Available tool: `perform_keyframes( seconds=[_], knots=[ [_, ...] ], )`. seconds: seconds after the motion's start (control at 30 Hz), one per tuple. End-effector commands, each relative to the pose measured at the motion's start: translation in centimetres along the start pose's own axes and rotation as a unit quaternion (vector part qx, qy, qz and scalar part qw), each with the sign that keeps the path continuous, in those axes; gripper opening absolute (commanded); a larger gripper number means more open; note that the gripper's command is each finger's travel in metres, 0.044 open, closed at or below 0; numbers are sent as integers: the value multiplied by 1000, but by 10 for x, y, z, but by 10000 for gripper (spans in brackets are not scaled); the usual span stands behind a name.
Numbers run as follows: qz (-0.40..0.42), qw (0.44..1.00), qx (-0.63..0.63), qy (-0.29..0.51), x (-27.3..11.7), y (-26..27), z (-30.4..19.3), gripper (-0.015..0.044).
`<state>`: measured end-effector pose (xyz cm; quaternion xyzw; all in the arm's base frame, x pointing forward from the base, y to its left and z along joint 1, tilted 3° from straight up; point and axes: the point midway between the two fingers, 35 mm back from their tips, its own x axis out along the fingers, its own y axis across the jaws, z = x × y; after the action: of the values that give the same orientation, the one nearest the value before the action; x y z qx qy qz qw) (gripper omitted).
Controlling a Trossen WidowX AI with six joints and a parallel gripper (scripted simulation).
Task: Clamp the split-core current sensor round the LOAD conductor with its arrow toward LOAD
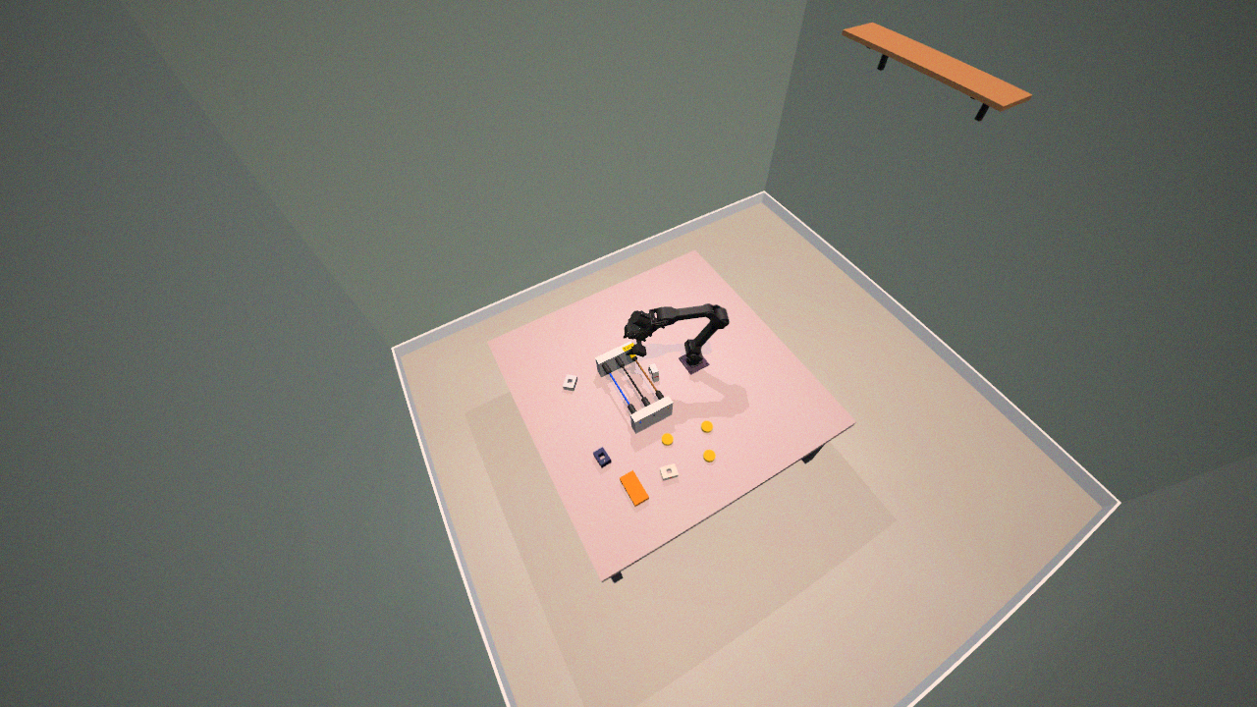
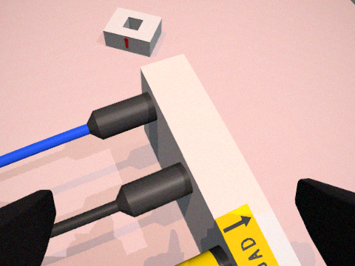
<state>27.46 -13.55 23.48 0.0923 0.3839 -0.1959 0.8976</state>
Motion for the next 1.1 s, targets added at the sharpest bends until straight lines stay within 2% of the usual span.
perform_keyframes(
  seconds=[0.0, 0.87, 1.07],
  knots=[
    [-33, 982, 76, 168, -21, -47, -37, 440],
    [-31, 982, 73, 172, -20, -45, -39, 440],
    [32, 953, -33, 301, -2, 19, -98, 440]
  ],
)
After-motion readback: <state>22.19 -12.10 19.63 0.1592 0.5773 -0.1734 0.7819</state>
